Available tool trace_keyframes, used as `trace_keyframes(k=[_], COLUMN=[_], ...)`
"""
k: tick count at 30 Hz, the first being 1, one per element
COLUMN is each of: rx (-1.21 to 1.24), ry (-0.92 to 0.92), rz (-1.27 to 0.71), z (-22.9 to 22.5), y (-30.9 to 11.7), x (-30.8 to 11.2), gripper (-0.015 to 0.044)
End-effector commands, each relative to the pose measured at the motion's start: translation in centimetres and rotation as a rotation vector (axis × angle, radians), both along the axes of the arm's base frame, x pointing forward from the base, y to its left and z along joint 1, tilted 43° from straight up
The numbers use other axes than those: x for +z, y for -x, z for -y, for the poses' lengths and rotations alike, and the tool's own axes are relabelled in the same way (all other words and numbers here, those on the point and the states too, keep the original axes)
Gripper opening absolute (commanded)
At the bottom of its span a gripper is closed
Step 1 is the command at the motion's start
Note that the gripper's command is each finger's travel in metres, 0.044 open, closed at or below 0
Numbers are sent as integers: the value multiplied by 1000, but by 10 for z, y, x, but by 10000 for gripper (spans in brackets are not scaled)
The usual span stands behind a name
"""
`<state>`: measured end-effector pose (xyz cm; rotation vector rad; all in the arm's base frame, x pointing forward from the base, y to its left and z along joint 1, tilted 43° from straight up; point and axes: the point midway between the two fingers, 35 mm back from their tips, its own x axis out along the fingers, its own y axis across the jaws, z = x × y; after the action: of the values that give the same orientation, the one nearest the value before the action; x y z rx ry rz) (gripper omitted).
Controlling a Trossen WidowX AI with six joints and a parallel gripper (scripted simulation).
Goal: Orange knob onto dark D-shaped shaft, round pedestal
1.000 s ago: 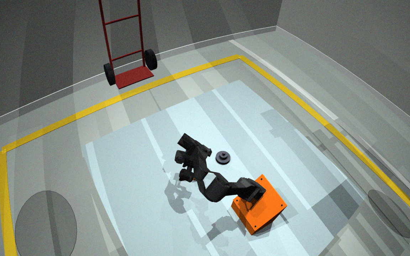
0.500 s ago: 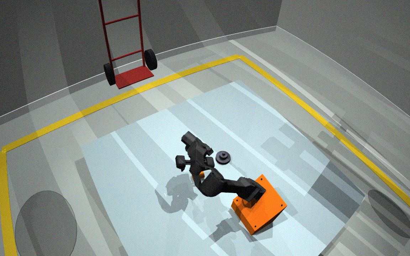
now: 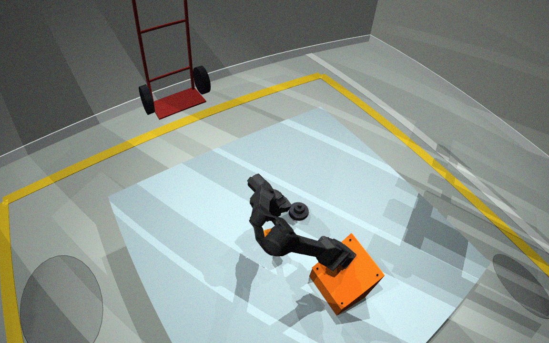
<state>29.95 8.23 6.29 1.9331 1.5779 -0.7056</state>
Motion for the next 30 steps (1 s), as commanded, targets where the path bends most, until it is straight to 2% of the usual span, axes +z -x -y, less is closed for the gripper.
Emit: trace_keyframes(k=[1, 30], rx=[-168, -168], ry=[0, -1], rz=[-198, -198], z=[7, -24], y=[-1, -9], x=[-4, -38], gripper=[440, 440])
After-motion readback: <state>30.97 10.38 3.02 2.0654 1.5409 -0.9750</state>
